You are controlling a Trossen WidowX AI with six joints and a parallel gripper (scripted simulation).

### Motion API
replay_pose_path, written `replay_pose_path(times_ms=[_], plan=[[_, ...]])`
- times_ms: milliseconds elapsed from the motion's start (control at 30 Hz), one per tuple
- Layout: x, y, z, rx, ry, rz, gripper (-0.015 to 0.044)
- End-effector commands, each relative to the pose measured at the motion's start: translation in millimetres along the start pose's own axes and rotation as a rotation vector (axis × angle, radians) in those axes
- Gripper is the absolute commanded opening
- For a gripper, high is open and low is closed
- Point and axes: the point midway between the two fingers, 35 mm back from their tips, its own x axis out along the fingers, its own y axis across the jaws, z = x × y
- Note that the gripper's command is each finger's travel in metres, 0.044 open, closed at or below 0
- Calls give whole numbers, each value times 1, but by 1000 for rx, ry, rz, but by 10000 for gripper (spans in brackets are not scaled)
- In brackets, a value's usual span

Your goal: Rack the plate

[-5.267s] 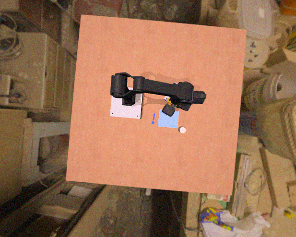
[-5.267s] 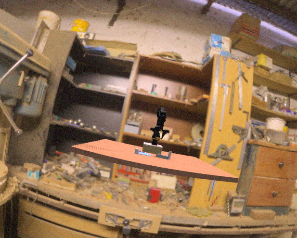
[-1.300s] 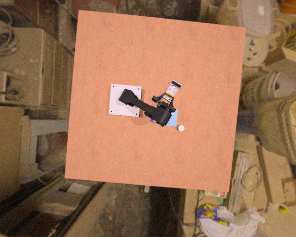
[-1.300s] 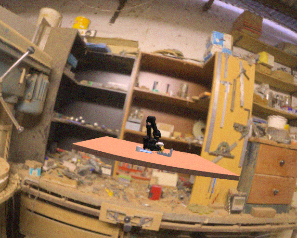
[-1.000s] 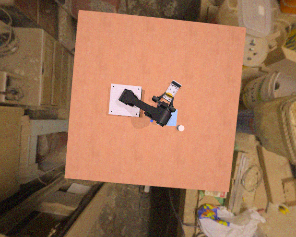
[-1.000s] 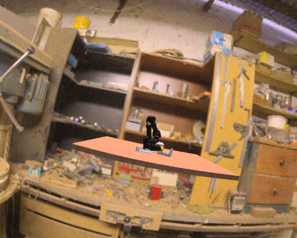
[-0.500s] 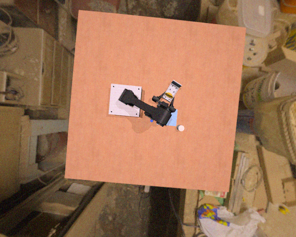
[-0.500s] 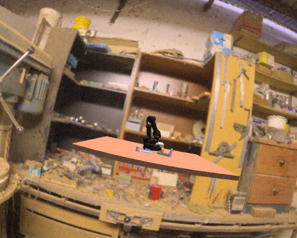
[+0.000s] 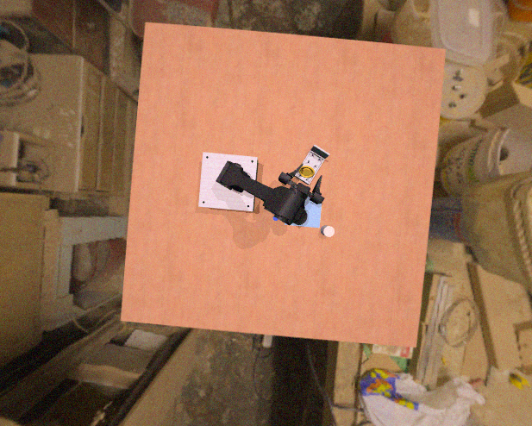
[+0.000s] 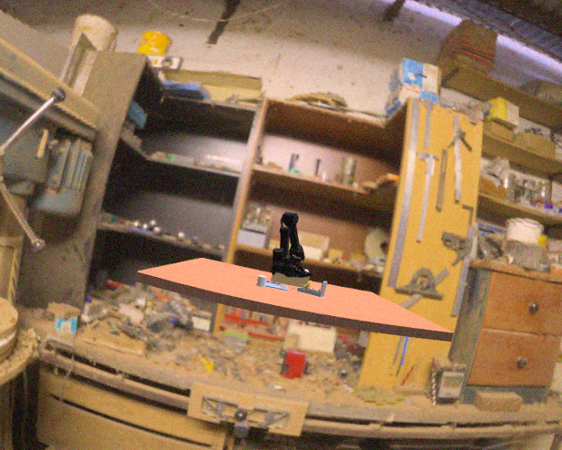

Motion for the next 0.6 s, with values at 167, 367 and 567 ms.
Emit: replay_pose_path(times_ms=[167, 367, 567], plan=[[0, -3, 71, 16, -6, 2, 400], [1, -12, 70, 48, 3, -29, 400], [6, -48, 69, 179, 51, -152, 400]])
